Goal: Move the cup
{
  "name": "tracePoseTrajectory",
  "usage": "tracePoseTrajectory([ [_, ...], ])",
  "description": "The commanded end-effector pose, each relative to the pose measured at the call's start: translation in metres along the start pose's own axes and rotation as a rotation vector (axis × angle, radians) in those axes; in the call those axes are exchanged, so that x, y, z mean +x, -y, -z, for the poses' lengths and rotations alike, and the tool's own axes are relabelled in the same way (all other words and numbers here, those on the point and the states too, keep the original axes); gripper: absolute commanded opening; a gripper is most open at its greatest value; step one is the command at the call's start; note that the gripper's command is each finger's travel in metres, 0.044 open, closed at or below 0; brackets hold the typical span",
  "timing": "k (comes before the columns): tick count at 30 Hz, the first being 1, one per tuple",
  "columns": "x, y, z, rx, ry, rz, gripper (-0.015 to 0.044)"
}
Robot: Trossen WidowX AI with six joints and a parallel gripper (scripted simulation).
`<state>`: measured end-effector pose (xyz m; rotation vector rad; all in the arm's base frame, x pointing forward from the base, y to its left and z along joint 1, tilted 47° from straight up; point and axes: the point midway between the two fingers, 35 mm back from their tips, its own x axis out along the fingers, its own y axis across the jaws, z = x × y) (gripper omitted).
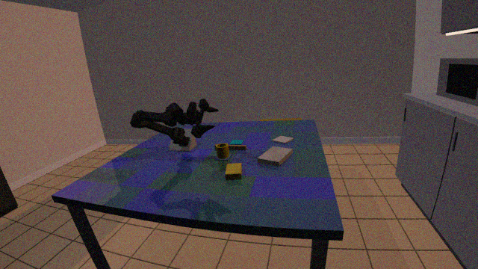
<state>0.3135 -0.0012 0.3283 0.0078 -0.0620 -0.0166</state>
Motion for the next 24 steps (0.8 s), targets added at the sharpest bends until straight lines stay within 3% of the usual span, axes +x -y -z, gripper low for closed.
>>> tracePoseTrajectory([
  [1,0.002,0.0,0.003,-0.004,-0.017,0.003,0.0374],
  [9,0.02,-0.006,0.13,-0.342,-0.76,0.076,0.0167],
  [14,-0.007,-0.007,0.183,-0.695,-1.203,0.036,0.0167],
  [20,-0.04,-0.005,0.198,-1.234,-1.649,-0.093,0.0167],
  [24,-0.045,-0.003,0.193,-1.379,-1.739,-0.136,0.0167],
])
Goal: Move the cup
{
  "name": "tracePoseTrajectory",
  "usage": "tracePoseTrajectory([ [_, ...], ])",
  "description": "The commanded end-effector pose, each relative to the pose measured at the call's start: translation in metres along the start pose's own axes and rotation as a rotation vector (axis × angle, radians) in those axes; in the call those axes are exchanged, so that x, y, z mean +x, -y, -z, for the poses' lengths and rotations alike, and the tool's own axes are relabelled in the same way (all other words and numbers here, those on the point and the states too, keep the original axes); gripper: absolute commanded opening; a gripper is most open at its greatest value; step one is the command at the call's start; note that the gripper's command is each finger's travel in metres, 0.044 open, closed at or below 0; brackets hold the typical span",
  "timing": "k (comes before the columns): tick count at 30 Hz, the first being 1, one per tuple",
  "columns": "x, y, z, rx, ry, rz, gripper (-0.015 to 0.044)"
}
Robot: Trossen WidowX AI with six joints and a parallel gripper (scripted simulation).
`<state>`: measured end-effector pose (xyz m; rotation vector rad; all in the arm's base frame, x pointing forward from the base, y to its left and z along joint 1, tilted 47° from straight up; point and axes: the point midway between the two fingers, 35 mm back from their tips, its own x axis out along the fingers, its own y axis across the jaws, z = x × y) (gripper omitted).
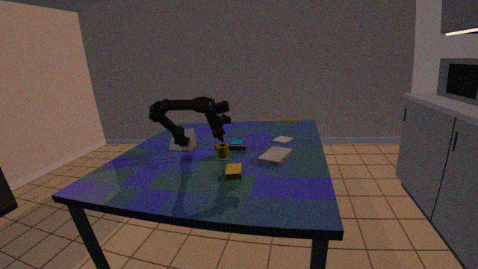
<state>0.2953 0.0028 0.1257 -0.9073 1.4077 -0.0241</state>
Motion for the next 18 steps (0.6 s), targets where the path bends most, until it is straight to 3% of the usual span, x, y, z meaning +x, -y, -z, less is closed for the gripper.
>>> tracePoseTrajectory([
  [1,-0.01,-0.004,0.013,-0.425,-0.305,0.072,0.0167],
  [18,0.0,-0.002,0.015,-0.425,-0.303,0.072,0.0167],
])
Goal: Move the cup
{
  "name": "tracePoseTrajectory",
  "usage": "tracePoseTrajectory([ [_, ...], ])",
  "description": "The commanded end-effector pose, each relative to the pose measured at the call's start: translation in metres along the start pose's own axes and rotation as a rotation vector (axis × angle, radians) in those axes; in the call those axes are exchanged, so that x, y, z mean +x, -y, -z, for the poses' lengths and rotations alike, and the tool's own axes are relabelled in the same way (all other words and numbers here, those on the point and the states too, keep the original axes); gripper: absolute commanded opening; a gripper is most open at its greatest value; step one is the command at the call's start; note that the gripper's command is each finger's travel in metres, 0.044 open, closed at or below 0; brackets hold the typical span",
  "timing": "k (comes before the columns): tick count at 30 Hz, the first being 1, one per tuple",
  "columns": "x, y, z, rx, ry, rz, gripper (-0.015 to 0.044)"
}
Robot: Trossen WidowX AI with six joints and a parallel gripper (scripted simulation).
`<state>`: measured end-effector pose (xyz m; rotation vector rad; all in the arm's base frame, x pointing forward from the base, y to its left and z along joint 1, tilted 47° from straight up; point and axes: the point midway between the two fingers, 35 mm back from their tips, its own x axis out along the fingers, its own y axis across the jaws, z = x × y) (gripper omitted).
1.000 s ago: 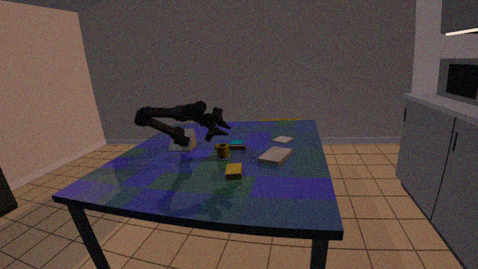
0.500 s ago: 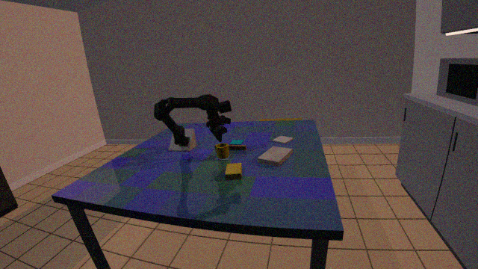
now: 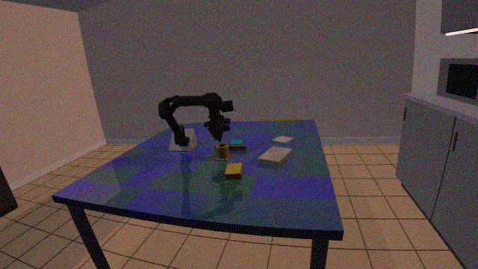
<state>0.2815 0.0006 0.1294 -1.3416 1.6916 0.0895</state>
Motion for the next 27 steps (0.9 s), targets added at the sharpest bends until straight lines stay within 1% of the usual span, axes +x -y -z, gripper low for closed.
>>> tracePoseTrajectory([
  [1,0.007,0.0,0.0,-0.006,-0.005,0.001,0.0167],
  [27,0.049,0.0,0.001,-0.005,-0.006,0.003,0.0167],
])
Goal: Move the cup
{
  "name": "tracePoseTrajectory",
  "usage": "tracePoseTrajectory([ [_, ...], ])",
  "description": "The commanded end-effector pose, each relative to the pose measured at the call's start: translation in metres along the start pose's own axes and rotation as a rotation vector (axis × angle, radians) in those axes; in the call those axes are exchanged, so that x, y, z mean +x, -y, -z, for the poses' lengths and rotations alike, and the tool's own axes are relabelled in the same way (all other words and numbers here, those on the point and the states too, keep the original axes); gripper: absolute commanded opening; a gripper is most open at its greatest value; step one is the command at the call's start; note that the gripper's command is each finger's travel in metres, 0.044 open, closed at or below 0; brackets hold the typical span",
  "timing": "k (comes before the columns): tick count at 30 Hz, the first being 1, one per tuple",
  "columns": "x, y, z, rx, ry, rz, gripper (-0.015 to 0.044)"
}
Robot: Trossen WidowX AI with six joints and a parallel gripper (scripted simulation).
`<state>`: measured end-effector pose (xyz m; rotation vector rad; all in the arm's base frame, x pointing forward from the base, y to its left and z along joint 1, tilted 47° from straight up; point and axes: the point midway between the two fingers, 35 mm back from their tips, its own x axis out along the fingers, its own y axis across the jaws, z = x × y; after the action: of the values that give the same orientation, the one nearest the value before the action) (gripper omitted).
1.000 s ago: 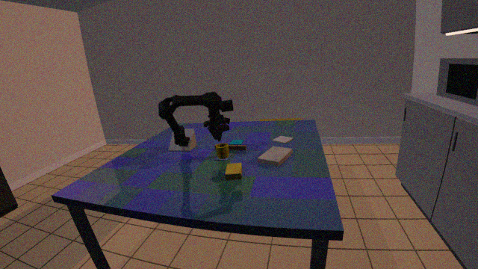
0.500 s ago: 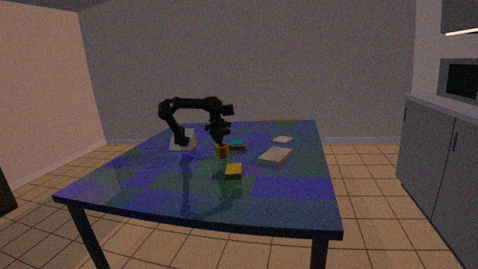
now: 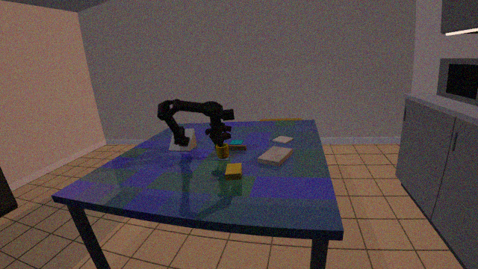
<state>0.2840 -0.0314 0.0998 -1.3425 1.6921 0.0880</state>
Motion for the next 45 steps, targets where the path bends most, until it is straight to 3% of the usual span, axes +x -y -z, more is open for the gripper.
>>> tracePoseTrajectory([
  [1,0.007,-0.001,0.001,-0.005,-0.005,0.003,0.0167],
  [8,0.012,-0.001,0.002,-0.005,-0.006,0.003,0.0167],
  [32,0.01,-0.001,0.001,0.0,-0.003,0.0,0.0],
  [45,-0.022,-0.001,0.001,-0.004,-0.003,0.0,0.0],
])
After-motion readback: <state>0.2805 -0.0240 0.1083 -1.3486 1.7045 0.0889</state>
